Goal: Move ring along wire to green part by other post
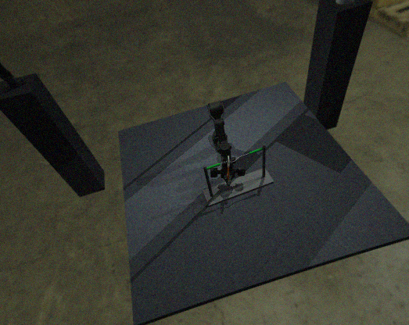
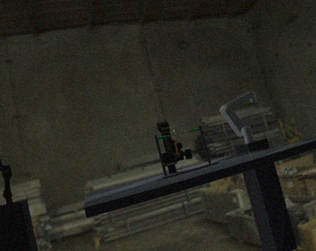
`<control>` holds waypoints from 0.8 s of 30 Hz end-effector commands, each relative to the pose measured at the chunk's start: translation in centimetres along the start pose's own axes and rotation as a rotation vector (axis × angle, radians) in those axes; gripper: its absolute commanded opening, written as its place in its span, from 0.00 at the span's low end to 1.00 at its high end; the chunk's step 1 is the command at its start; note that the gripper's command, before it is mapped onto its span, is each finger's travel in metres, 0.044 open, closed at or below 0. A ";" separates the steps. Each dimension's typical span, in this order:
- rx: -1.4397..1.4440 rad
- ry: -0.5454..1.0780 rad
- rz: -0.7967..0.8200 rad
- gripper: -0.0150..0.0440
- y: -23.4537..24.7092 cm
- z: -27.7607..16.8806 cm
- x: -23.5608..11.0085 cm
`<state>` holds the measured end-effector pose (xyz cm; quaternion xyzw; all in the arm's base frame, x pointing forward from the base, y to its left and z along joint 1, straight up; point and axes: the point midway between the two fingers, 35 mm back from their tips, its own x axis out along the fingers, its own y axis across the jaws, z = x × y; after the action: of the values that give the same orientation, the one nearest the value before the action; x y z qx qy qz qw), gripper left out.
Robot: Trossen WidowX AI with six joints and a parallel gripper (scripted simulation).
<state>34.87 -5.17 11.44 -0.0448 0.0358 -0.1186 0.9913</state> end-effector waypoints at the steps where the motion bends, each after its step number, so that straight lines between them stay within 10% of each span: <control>1: -0.006 -0.005 -0.029 0.00 0.3 0.1 0.1; 24: 0.107 0.018 0.265 0.00 4.4 0.2 -0.4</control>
<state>35.71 -1.36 11.02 0.0032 0.0399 -0.0142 0.9991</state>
